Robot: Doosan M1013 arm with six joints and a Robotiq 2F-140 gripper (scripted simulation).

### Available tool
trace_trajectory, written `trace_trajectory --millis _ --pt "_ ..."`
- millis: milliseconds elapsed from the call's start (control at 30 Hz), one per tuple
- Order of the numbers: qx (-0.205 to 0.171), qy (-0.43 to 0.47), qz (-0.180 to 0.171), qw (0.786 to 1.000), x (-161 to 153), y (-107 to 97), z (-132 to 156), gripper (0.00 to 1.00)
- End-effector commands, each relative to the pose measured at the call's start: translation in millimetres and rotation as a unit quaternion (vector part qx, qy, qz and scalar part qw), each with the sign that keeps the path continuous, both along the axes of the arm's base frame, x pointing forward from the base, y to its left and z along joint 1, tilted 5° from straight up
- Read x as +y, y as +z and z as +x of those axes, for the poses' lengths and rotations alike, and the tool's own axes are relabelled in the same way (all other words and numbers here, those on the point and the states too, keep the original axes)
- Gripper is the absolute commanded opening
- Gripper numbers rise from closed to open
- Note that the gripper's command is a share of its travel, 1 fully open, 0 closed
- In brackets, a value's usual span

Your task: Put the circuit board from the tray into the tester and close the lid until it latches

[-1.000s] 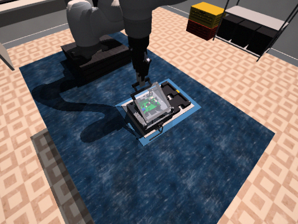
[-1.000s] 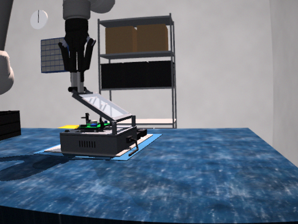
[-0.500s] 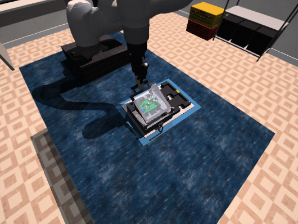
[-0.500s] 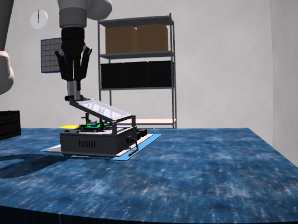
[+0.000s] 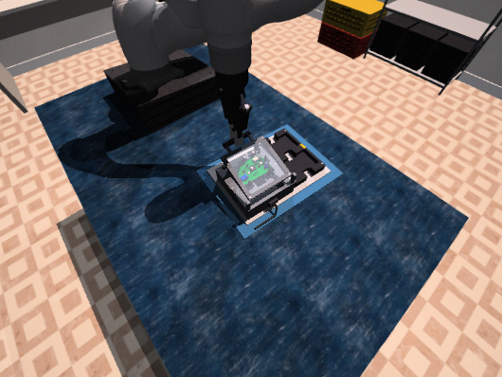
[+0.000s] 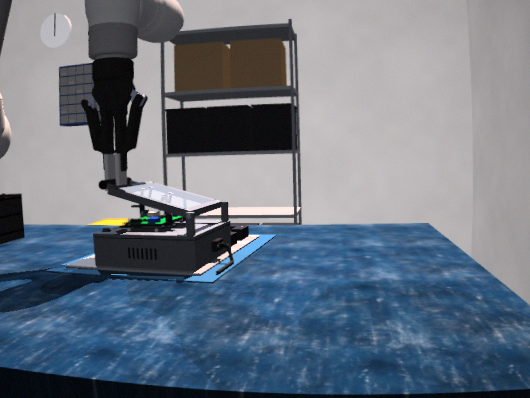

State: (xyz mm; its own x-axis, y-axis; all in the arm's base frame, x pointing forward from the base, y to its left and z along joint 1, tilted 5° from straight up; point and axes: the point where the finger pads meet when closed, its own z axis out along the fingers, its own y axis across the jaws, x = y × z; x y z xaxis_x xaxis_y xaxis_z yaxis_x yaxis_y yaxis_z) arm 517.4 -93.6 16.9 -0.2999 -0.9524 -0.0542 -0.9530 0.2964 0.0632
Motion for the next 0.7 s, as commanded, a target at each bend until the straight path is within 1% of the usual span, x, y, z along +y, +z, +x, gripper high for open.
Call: trace_trajectory --millis 0,667 --pt "0.0 0.0 0.0 1.0 1 -5 -2 0.0" --pt "0.0 0.0 0.0 1.0 3 -25 -6 0.0"
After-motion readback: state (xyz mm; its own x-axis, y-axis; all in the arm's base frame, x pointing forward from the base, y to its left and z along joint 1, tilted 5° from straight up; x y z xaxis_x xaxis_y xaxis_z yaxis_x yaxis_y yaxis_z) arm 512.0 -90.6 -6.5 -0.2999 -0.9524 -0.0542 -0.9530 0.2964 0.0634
